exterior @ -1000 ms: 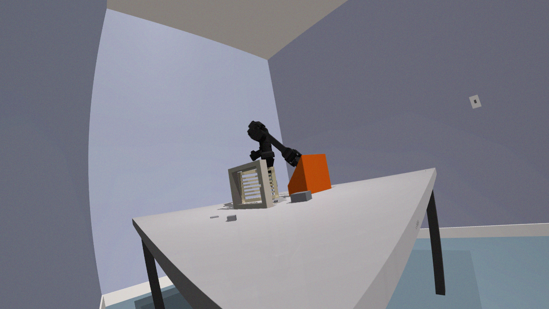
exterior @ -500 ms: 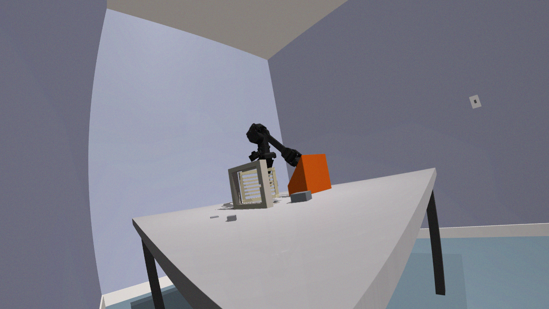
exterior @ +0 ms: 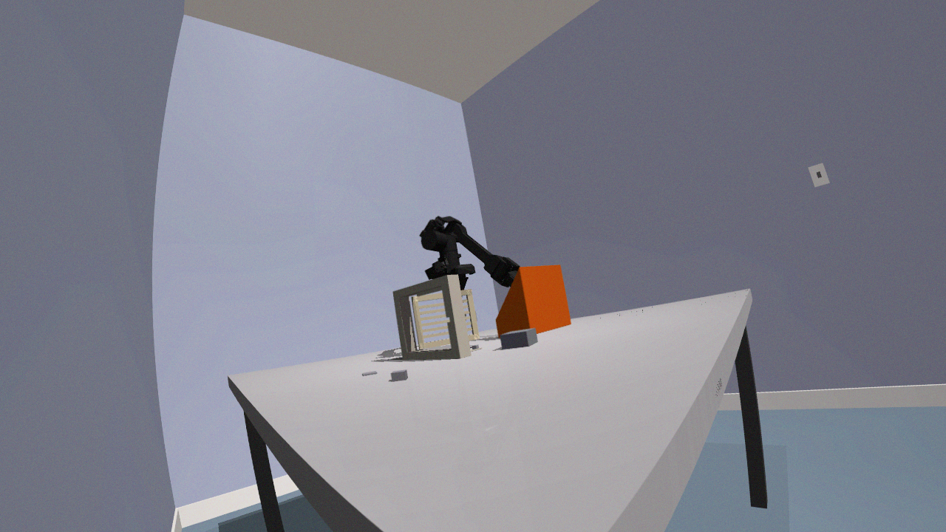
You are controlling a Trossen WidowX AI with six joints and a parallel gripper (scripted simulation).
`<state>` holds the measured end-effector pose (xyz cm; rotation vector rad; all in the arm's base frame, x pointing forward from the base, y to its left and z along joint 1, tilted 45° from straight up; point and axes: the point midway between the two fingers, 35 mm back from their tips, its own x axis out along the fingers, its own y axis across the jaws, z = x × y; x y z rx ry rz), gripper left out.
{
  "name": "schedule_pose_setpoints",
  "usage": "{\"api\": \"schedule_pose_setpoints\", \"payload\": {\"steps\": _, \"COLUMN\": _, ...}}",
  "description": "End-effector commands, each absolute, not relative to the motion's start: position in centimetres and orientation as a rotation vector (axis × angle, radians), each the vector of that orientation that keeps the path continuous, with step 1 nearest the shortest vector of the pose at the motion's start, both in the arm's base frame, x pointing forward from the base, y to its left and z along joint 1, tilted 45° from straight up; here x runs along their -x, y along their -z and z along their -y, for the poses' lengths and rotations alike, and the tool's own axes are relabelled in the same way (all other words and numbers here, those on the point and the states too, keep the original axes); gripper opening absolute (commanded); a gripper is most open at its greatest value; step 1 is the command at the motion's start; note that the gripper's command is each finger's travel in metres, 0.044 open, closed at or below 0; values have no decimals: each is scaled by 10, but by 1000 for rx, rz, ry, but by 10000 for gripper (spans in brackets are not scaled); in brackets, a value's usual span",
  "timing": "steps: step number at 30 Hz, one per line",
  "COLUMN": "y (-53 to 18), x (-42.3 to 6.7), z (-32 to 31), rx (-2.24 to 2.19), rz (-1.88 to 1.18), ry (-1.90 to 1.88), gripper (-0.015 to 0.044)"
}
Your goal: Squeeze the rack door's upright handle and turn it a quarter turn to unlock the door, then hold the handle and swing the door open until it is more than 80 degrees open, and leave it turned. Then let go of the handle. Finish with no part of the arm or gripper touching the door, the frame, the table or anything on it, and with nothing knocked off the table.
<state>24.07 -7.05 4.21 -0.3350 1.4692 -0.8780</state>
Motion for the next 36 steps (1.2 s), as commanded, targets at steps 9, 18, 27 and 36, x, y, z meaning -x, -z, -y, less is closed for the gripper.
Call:
{"api": "schedule_pose_setpoints", "payload": {"steps": 9, "y": -60, "x": -239, "z": 89, "rx": 476, "rz": -1546, "ry": 751, "gripper": 9}}
{"api": "schedule_pose_setpoints", "payload": {"steps": 18, "y": -73, "x": -240, "z": 102, "rx": 566, "rz": -1597, "ry": 660, "gripper": 9}}
{"api": "schedule_pose_setpoints", "payload": {"steps": 27, "y": -85, "x": -244, "z": 115, "rx": 653, "rz": -1643, "ry": 569, "gripper": 9}}
{"api": "schedule_pose_setpoints", "payload": {"steps": 36, "y": -91, "x": -246, "z": 122, "rx": 696, "rz": -1665, "ry": 523, "gripper": 9}}
